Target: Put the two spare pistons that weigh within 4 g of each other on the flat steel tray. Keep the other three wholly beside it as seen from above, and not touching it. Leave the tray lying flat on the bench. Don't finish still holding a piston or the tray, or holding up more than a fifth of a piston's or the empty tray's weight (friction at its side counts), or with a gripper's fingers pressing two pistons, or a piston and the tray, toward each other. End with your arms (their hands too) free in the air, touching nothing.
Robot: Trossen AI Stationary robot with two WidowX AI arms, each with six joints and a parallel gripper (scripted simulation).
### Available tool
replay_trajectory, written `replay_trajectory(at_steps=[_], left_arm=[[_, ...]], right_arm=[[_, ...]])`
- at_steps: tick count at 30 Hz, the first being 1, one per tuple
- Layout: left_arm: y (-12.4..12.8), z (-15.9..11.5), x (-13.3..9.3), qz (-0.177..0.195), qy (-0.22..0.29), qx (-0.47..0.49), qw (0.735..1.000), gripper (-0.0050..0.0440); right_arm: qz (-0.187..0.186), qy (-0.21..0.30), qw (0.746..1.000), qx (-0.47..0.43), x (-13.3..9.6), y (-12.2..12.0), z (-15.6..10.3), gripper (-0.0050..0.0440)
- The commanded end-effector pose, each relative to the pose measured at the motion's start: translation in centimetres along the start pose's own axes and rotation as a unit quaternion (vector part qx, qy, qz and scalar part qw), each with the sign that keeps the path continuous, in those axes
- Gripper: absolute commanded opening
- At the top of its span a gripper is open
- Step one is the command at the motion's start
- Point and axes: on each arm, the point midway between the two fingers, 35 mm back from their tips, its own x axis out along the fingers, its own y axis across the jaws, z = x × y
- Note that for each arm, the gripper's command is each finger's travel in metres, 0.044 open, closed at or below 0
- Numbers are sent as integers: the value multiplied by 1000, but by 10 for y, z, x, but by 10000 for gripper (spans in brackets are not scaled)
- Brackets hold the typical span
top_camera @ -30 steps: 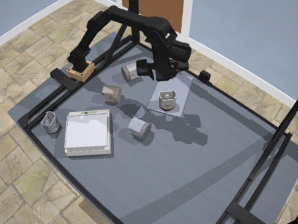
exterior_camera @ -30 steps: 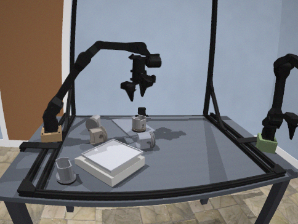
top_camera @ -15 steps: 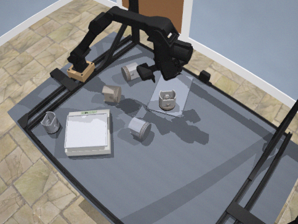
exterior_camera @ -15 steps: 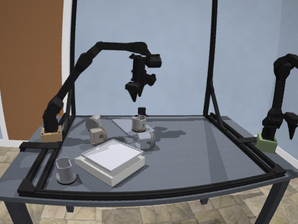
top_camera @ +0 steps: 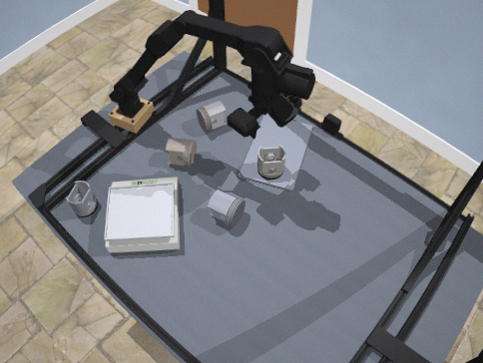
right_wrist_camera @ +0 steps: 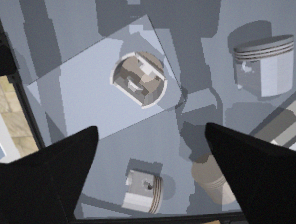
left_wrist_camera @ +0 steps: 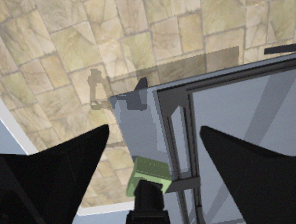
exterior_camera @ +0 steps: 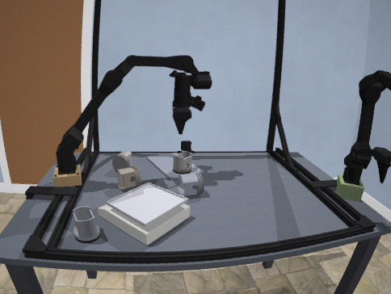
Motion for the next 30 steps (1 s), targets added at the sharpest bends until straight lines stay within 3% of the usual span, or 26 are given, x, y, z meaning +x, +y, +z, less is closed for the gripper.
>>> replay_trajectory(at_steps=[1,11,26,30], left_arm=[[0,0,0,-1,1,0,1000,440],[0,0,0,-1,1,0,1000,440],[0,0,0,-1,1,0,1000,440],[0,0,0,-1,1,0,1000,440]], right_arm=[[-6,3,999,-35,3,0,0,378],[-23,-1,986,-163,4,0,0,378],[-25,4,986,-167,8,0,0,378],[-25,1,991,-132,4,-20,0,378]])
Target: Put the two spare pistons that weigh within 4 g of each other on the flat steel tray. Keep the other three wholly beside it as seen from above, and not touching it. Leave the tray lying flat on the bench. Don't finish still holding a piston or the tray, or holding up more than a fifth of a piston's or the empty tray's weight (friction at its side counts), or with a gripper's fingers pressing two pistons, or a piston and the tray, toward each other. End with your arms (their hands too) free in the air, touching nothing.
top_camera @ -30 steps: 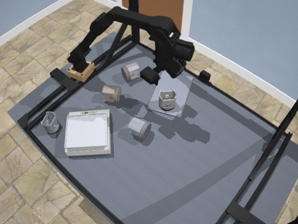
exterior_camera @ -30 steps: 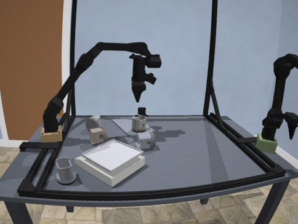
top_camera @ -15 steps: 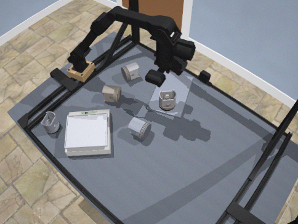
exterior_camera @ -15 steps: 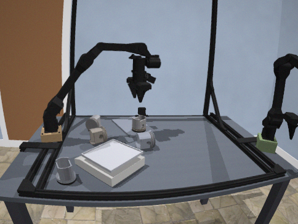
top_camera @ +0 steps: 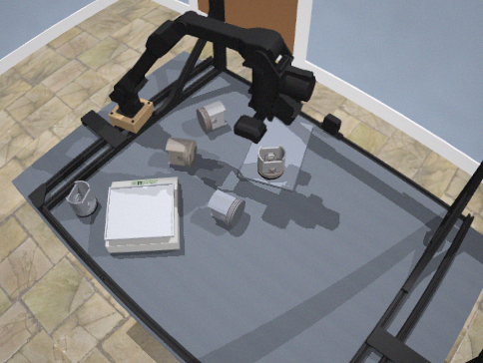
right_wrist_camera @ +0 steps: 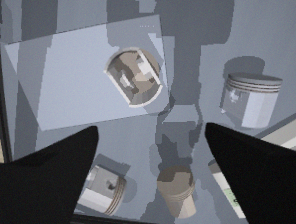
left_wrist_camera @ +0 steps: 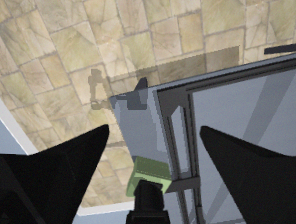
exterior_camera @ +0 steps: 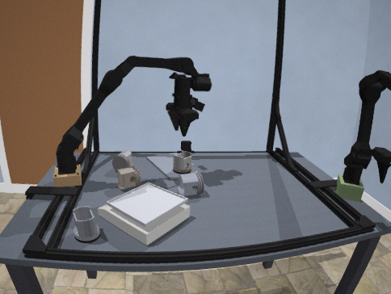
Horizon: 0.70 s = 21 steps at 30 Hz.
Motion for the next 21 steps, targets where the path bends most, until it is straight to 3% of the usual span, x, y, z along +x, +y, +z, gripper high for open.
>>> replay_trajectory(at_steps=[1,21], left_arm=[[0,0,0,-1,1,0,1000,440],[0,0,0,-1,1,0,1000,440]], right_arm=[[-1,-1,1000,21,-3,-19,-7,378],[-2,0,992,129,-9,-90,-43,378]])
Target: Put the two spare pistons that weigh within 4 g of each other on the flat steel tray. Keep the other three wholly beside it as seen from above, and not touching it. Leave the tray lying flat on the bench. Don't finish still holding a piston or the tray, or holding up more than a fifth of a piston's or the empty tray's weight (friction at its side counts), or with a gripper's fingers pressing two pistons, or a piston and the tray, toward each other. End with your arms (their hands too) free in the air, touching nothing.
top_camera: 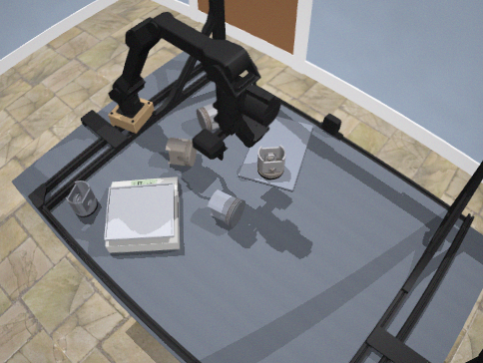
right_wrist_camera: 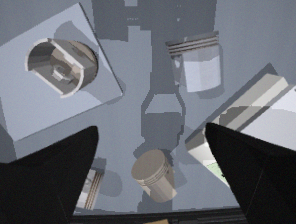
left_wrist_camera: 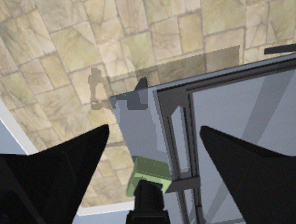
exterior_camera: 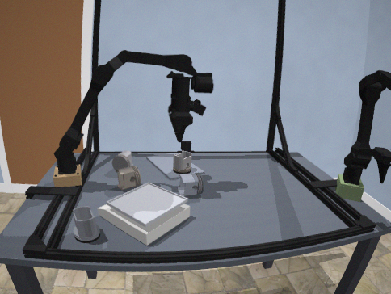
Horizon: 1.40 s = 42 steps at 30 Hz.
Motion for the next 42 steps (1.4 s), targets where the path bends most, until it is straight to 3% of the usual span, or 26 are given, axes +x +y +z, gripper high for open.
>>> replay_trajectory(at_steps=[1,15,42], left_arm=[[0,0,0,-1,1,0,1000,440],[0,0,0,-1,1,0,1000,440],[0,0,0,-1,1,0,1000,440]], right_arm=[[0,-1,1000,25,-2,-10,-6,378],[0,0,994,107,-3,-72,-37,378],[0,0,964,265,2,-154,-117,378]])
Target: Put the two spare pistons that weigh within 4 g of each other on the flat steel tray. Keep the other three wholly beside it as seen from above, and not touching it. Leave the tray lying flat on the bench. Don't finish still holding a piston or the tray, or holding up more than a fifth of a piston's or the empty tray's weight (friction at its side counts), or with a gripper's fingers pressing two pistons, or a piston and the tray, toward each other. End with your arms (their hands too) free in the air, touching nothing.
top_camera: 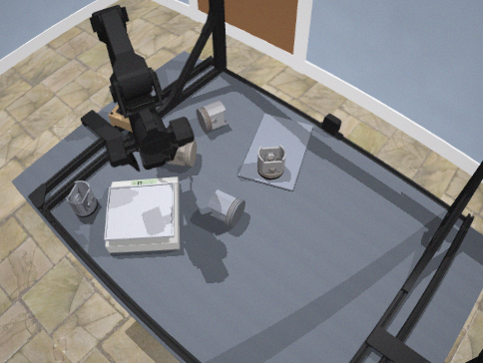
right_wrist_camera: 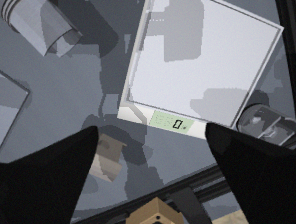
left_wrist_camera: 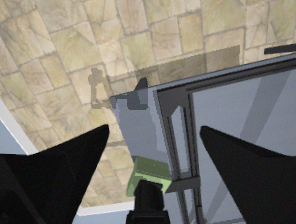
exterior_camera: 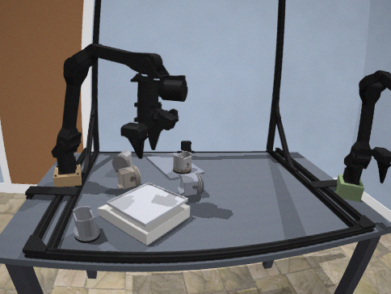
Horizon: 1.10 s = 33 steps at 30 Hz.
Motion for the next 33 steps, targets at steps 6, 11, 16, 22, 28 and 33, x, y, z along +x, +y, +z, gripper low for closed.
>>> replay_trajectory(at_steps=[6,11,16,22,28,33], left_arm=[[0,0,0,-1,1,0,1000,440],[0,0,0,-1,1,0,1000,440],[0,0,0,-1,1,0,1000,440],[0,0,0,-1,1,0,1000,440],[0,0,0,-1,1,0,1000,440],[0,0,0,-1,1,0,1000,440]], right_arm=[[0,0,998,70,4,-38,-24,378],[0,0,997,71,6,-50,-32,378],[0,0,995,98,8,-69,-40,378],[0,0,984,177,8,-99,-46,378],[0,0,973,229,8,-118,-50,378],[0,0,956,294,8,-143,-55,378]])
